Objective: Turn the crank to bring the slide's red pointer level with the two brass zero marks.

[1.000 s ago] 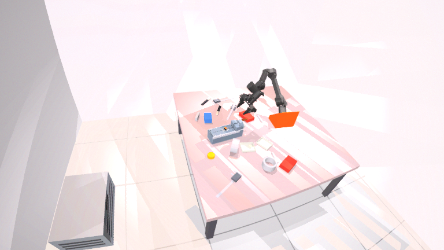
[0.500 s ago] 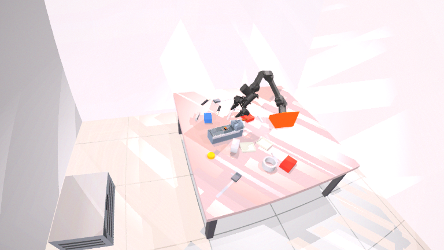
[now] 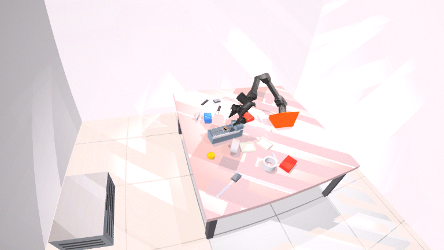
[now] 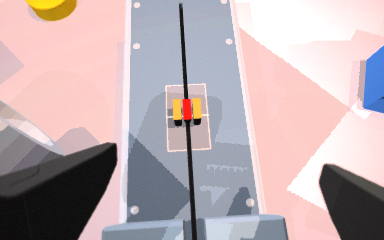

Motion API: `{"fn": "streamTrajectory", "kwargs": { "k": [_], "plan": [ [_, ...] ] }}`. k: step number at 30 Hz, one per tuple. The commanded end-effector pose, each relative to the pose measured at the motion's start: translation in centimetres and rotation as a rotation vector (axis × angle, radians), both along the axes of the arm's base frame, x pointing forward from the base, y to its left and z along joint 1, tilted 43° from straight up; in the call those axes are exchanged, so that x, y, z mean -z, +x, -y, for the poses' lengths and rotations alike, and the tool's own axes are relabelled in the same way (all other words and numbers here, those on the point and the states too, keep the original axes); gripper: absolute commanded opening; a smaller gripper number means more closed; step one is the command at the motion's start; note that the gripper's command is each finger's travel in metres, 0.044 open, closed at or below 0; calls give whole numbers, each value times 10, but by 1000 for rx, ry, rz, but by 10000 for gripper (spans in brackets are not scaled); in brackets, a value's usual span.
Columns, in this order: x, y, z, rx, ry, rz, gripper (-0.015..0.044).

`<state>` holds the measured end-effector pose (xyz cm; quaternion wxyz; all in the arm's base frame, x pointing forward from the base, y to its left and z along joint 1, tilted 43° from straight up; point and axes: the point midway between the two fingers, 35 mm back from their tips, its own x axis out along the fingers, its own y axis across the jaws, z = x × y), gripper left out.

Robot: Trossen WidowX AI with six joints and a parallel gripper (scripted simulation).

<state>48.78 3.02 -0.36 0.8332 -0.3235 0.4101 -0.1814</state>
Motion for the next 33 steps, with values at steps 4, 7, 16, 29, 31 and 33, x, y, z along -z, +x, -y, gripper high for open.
{"fn": "streamTrajectory", "kwargs": {
  "k": [4,7,16,29,31,33],
  "plan": [
    [3,0,-3,-12,3,1,440],
    [3,0,-3,-12,3,1,440],
    [3,0,-3,-12,3,1,440],
    [3,0,-3,-12,3,1,177],
    [3,0,-3,-12,3,1,125],
    [3,0,-3,-12,3,1,72]
  ]
}}
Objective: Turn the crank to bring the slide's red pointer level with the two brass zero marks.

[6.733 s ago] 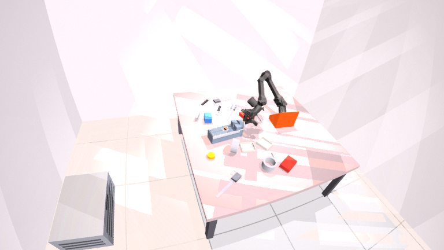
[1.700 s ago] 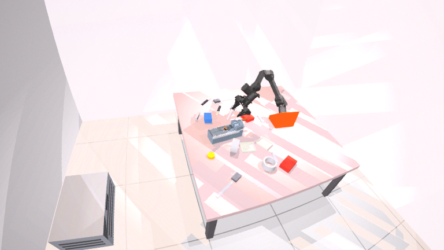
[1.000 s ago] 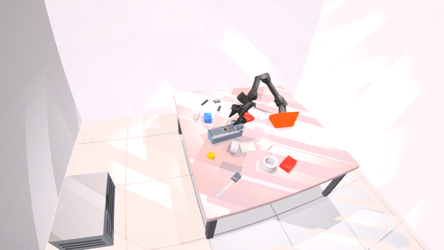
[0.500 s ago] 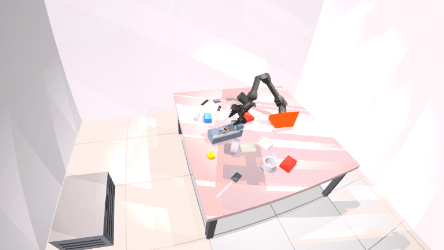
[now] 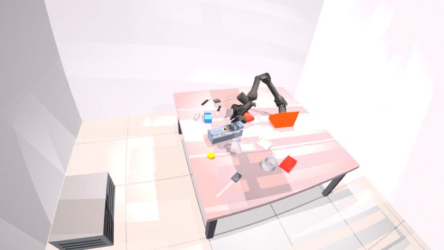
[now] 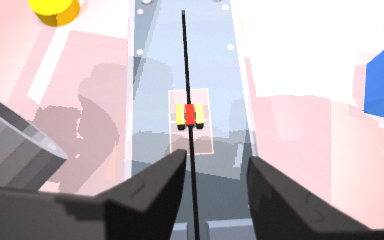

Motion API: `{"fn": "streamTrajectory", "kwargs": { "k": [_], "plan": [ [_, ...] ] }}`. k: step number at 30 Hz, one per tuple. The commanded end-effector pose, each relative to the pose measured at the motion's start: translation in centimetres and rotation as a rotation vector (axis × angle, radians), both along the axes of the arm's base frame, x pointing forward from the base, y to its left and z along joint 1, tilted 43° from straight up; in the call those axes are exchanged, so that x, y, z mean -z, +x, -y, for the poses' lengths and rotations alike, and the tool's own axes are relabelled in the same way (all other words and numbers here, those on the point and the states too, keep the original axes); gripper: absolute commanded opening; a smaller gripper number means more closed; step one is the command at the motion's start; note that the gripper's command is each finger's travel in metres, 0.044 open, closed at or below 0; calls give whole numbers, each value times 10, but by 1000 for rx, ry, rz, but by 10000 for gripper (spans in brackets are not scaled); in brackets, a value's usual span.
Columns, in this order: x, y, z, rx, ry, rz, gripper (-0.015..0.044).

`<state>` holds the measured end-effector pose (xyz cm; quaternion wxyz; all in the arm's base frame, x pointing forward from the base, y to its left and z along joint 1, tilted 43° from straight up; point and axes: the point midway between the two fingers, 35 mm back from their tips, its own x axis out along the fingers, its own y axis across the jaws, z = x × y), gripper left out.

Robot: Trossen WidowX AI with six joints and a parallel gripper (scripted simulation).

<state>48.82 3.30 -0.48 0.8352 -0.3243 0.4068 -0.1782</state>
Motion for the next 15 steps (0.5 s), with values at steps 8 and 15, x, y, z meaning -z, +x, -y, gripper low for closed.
{"fn": "streamTrajectory", "kwargs": {
  "k": [8,15],
  "plan": [
    [1,0,0,-4,1,-4,0],
    [0,0,0,0,1,0,0]
  ]
}}
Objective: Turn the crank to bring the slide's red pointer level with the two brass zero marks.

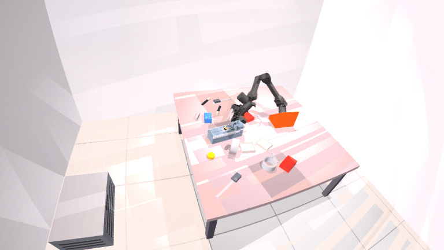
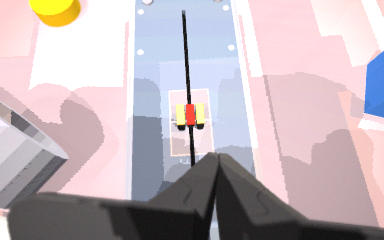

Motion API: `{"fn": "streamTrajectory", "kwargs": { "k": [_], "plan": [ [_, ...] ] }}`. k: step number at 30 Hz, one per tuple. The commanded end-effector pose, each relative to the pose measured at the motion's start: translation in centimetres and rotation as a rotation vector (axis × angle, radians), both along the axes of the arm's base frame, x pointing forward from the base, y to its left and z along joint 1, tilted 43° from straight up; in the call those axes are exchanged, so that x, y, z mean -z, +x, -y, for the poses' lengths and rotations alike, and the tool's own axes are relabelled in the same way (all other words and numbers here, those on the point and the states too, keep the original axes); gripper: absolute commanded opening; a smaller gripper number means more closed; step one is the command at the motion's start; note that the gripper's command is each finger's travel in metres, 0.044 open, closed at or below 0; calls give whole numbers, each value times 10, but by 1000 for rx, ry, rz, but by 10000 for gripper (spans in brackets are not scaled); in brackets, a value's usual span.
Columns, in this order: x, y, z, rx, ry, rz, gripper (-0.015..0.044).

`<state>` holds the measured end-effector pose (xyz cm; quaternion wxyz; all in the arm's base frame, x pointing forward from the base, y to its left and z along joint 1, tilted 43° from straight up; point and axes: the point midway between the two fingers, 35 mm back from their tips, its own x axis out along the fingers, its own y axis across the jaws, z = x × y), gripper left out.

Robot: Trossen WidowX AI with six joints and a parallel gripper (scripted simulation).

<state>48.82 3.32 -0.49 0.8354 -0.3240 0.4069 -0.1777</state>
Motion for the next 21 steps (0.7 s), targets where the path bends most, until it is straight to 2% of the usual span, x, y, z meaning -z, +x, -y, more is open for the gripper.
{"fn": "streamTrajectory", "kwargs": {
  "k": [1,5,21],
  "plan": [
    [0,0,0,0,0,0,0],
    [0,0,0,0,0,0,0],
    [0,0,0,0,0,0,420]
  ]
}}
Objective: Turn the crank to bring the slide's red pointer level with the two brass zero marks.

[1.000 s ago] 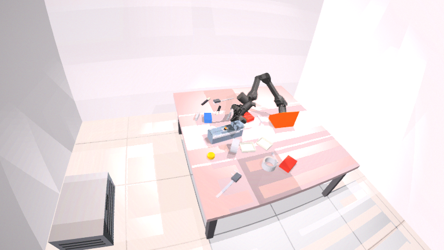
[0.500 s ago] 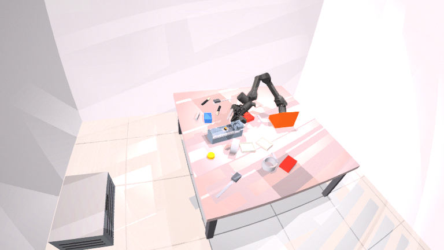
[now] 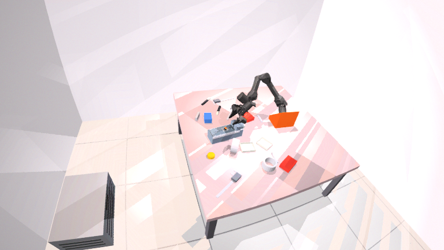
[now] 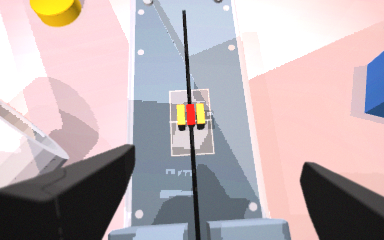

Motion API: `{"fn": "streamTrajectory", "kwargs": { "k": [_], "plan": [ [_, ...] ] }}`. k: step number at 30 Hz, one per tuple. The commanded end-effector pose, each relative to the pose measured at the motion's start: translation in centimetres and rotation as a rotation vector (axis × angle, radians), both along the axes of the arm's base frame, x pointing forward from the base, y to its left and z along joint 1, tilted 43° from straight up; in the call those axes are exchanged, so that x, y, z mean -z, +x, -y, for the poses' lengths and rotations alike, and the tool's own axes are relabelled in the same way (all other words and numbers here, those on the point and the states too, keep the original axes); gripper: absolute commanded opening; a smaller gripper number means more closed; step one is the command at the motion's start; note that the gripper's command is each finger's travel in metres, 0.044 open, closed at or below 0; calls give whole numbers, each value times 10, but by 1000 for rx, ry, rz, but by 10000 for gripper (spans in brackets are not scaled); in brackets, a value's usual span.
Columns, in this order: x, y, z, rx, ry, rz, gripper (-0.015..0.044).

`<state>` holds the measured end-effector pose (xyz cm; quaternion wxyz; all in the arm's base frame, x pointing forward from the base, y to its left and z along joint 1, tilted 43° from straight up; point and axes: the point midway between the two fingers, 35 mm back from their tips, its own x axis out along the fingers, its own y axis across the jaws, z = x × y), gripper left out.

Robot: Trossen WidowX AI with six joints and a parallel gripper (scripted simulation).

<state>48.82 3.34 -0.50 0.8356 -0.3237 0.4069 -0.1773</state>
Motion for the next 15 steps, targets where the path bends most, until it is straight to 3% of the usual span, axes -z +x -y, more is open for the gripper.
{"fn": "streamTrajectory", "kwargs": {
  "k": [1,2,15],
  "plan": [
    [0,0,0,1,-1,0,440],
    [0,0,0,1,-1,0,440],
    [0,0,0,1,-1,0,99]
  ]
}}
